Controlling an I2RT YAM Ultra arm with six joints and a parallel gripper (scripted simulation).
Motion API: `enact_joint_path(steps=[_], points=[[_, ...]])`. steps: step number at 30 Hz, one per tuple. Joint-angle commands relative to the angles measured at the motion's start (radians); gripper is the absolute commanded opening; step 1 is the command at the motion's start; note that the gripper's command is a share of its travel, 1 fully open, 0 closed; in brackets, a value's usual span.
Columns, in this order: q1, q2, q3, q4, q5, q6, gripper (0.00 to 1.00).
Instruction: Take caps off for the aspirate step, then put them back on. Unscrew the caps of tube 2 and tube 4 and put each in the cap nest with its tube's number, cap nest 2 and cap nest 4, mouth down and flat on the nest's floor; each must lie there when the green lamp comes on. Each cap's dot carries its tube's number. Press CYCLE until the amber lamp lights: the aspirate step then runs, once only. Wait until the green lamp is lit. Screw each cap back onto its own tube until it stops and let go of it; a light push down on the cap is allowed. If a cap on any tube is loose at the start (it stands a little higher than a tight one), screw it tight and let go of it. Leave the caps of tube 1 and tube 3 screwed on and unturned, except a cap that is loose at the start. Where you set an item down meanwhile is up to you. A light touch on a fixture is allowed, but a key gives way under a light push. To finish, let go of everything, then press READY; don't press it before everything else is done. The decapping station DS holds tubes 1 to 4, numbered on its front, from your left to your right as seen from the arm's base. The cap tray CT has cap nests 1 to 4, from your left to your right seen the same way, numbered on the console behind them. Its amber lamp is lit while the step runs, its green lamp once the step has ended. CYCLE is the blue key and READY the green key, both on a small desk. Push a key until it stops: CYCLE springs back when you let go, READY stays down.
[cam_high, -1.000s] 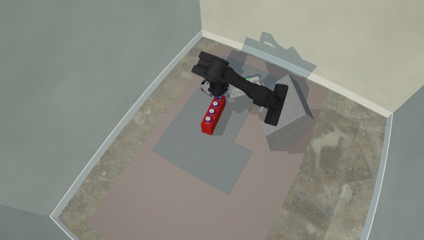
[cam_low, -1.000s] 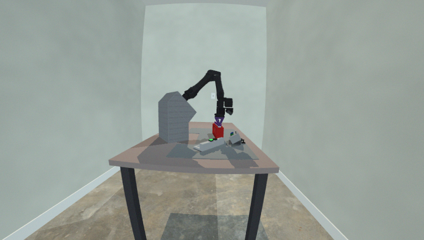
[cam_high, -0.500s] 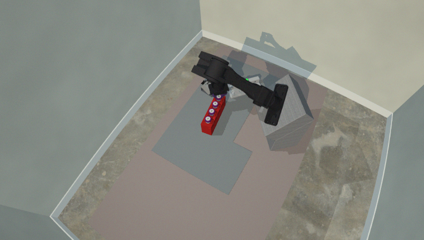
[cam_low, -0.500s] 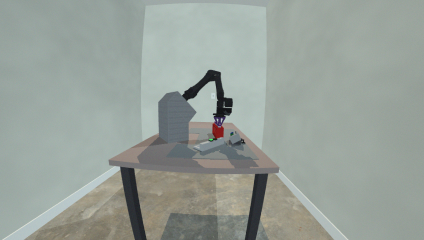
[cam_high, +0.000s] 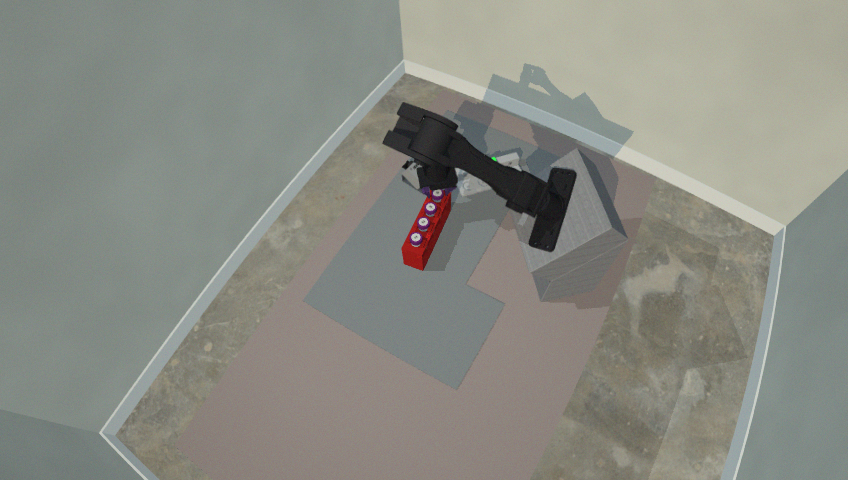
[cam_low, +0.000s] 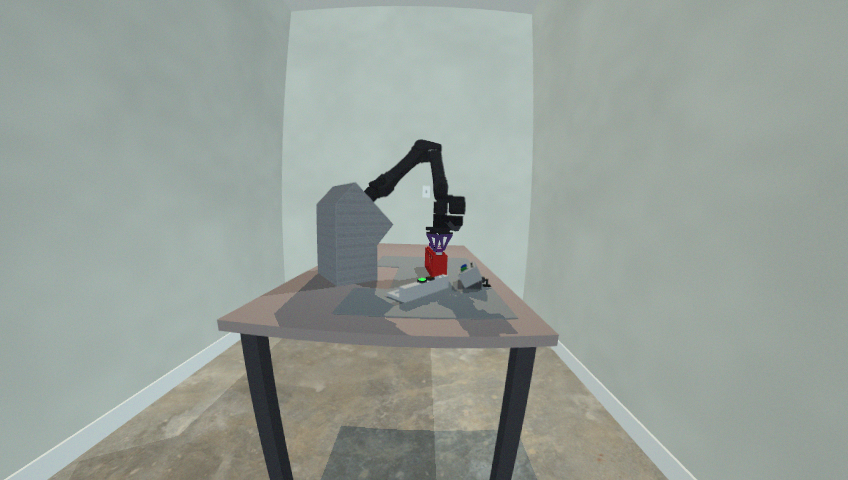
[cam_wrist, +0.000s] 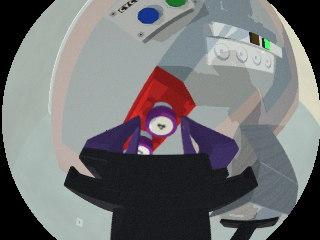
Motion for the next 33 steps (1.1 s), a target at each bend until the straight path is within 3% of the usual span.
enact_joint_path(steps=[1, 3, 16, 20, 25, 33], points=[[-0.014, -0.024, 0.005, -0.024, -0.004, -0.009, 0.49], [-0.014, -0.024, 0.005, -0.024, -0.004, -0.009, 0.49], [-0.094, -0.143, 0.025, -0.210, -0.042, -0.094, 0.49], [-0.097, -0.146, 0.026, -0.215, -0.043, -0.096, 0.49], [0.039, -0.263, -0.021, -0.208, 0.023, -0.370, 0.49], [0.193, -0.357, -0.040, -0.213, 0.108, -0.643, 0.49]])
